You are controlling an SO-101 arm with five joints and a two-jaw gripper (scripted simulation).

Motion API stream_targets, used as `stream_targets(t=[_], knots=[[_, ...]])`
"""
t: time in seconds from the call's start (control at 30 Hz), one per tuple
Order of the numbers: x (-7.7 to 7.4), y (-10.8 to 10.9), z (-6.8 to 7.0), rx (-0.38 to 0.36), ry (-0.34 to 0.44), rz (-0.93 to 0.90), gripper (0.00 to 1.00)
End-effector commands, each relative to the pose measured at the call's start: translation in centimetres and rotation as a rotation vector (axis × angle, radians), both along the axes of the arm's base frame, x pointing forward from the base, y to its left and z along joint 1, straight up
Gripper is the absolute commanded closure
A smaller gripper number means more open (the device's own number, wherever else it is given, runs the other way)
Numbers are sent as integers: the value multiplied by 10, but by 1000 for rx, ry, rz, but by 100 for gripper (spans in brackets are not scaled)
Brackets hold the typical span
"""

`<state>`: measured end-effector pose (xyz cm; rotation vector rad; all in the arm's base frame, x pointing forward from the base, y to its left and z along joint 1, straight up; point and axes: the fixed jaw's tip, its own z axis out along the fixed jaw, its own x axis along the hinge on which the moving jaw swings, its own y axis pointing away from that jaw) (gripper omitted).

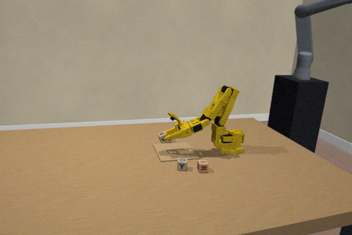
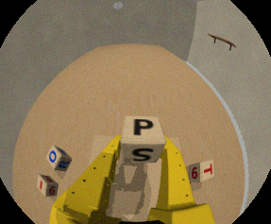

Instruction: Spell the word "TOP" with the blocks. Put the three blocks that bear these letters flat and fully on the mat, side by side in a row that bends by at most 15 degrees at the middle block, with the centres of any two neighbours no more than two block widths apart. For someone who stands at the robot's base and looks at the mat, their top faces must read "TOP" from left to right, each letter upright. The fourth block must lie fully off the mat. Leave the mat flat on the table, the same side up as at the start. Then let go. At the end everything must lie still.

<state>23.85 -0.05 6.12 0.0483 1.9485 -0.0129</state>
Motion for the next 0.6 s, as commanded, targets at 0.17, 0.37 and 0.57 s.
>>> stream_targets(t=[0.17,0.37,0.57], knots=[[11,1,11,-6,-86,7,100],[11,1,10,-6,-86,7,100],[11,1,8,-6,-86,7,100]])
